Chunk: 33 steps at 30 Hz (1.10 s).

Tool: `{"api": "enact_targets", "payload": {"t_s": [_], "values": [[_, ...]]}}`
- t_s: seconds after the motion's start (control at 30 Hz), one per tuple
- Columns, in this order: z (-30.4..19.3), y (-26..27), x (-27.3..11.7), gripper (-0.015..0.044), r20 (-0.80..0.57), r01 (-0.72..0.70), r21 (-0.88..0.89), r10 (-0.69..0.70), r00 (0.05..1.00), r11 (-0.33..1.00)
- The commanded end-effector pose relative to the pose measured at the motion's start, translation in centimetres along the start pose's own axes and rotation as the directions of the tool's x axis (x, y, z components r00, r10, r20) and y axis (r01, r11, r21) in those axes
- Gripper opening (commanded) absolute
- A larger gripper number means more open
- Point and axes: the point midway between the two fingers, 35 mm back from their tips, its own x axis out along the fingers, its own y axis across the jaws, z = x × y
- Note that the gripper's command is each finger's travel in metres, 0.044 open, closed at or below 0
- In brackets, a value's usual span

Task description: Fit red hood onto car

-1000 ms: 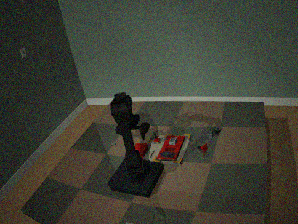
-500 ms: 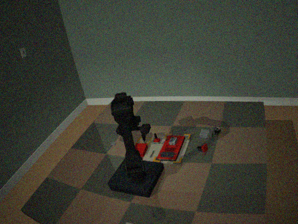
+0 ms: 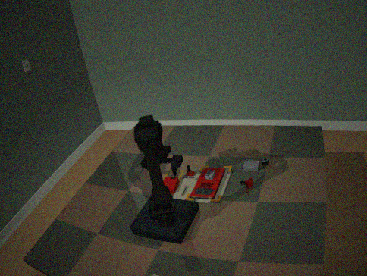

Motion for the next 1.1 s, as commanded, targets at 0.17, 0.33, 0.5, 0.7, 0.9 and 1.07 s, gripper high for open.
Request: {"api": "enact_targets", "payload": {"t_s": [0.17,0.33,0.5,0.7,0.9,1.07], "values": [[-0.1,0.0,0.6,0.0440,-0.005,-0.003,-0.004,0.003,1.000,1.000],[-0.1,0.0,0.9,0.0440,-0.005,-0.003,-0.004,0.003,1.000,1.000],[-0.1,0.0,1.2,0.0440,-0.005,-0.003,-0.004,0.003,1.000,1.000],[-0.1,0.0,1.5,0.0440,-0.005,-0.003,-0.004,0.003,1.000,1.000],[-0.1,0.0,1.9,0.0440,-0.005,-0.003,-0.004,0.003,1.000,1.000],[-0.1,0.0,2.2,0.0440,-0.006,-0.003,-0.004,0.003,1.000,1.000]]}}
